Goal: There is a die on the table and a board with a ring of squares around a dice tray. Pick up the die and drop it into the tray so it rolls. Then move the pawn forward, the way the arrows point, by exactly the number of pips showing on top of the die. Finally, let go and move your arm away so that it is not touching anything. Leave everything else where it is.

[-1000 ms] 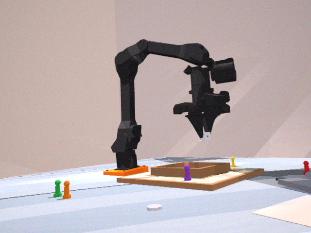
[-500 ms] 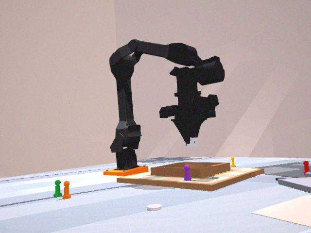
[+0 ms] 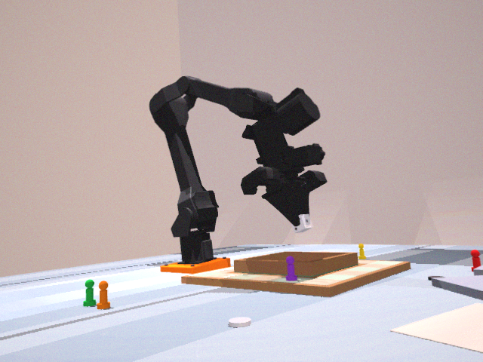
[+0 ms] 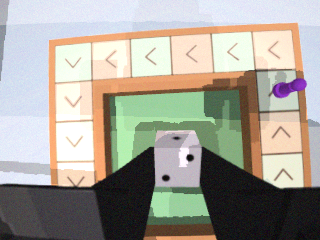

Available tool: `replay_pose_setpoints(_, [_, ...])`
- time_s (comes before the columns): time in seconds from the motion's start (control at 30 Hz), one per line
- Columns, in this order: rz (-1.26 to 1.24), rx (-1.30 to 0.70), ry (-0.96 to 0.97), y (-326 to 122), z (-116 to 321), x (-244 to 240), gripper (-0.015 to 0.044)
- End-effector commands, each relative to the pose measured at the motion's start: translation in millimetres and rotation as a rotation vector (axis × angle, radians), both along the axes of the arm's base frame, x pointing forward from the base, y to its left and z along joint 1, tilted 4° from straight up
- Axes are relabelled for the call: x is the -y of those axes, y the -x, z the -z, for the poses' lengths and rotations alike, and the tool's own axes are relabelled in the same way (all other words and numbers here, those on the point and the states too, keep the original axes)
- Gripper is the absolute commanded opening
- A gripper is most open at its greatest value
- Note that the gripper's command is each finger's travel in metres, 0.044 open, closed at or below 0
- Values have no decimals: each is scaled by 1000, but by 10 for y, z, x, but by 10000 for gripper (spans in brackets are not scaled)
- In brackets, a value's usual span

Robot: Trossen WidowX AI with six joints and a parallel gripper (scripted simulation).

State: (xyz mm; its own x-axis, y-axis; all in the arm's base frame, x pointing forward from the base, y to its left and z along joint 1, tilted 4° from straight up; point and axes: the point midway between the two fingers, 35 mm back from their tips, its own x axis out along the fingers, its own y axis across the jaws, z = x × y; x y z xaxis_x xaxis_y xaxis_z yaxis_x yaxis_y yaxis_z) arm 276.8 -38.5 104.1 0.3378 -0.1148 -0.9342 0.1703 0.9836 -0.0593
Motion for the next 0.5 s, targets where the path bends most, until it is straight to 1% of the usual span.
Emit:
replay_pose_setpoints(0.0, [-11,104,25,-5,10,5,0])
replay_pose_setpoints(0.33, [-27,439,81,-15,23,0,0])
replay_pose_setpoints(0.47, [-28,488,89,-2,9,-3,0])
